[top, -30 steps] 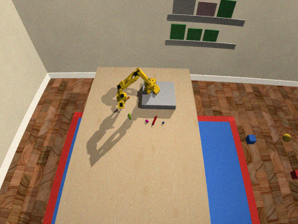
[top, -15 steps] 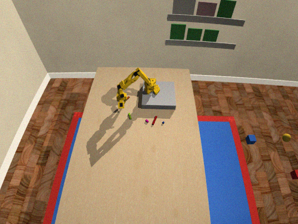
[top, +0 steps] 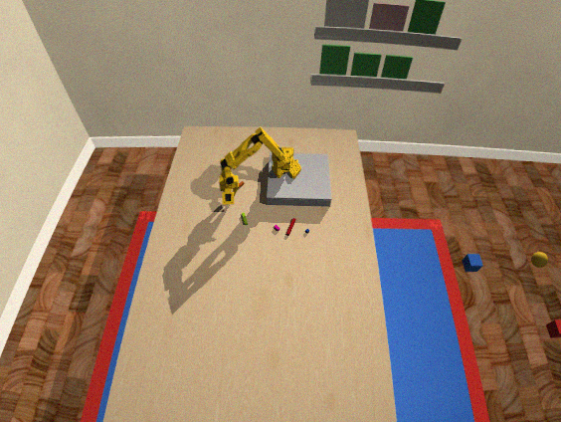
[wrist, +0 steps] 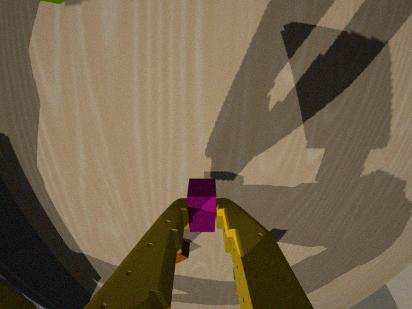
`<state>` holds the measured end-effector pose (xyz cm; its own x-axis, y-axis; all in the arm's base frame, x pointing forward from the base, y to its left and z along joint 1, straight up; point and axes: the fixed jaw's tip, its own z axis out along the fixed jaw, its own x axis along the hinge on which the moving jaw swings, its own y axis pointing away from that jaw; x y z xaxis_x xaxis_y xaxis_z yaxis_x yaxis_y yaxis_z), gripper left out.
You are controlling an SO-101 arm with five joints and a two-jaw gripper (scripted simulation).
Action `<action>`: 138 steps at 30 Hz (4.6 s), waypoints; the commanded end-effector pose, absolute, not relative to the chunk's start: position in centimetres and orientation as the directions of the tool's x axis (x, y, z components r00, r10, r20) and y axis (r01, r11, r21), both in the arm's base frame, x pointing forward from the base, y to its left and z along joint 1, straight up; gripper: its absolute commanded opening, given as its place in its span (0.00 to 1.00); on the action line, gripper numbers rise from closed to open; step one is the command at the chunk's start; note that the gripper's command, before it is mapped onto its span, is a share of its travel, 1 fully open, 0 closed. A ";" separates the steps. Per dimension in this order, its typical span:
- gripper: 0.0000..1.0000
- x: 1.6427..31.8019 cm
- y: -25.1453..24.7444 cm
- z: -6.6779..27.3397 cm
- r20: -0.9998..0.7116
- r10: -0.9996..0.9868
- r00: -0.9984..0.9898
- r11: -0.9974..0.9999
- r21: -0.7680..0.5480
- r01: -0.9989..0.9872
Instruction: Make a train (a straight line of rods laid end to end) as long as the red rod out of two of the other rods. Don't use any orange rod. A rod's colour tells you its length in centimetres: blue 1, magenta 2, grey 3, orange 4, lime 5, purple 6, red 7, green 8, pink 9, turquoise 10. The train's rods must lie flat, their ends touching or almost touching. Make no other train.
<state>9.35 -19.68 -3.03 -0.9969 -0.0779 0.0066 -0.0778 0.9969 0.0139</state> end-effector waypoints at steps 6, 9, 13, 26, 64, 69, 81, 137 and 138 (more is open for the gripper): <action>0.00 9.1 -19.7 -3.3 0.009 -0.075 -0.997 0.997 0.025 -0.075; 0.00 9.1 -19.7 -3.3 0.009 -0.075 -0.997 0.997 0.025 -0.075; 0.00 9.1 -19.7 -3.3 0.009 -0.075 -0.997 0.997 0.025 -0.075; 0.00 9.2 -20.0 -3.1 0.006 -0.075 -0.997 0.997 0.016 -0.075; 0.00 9.2 -19.9 -3.8 0.006 -0.075 -0.997 0.997 0.016 -0.075; 0.00 9.2 -20.0 -3.9 0.004 -0.075 -0.997 0.997 0.012 -0.075; 0.00 9.2 -20.0 -3.9 0.004 -0.075 -0.997 0.997 0.012 -0.075; 0.17 9.2 -20.0 -3.9 0.004 -0.075 -0.997 0.997 0.012 -0.075; 0.17 9.2 -19.9 -3.9 0.004 -0.075 -0.997 0.997 0.012 -0.075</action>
<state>9.52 -20.06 -3.58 -0.9970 -0.0780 0.0015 -0.0780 0.9970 0.0002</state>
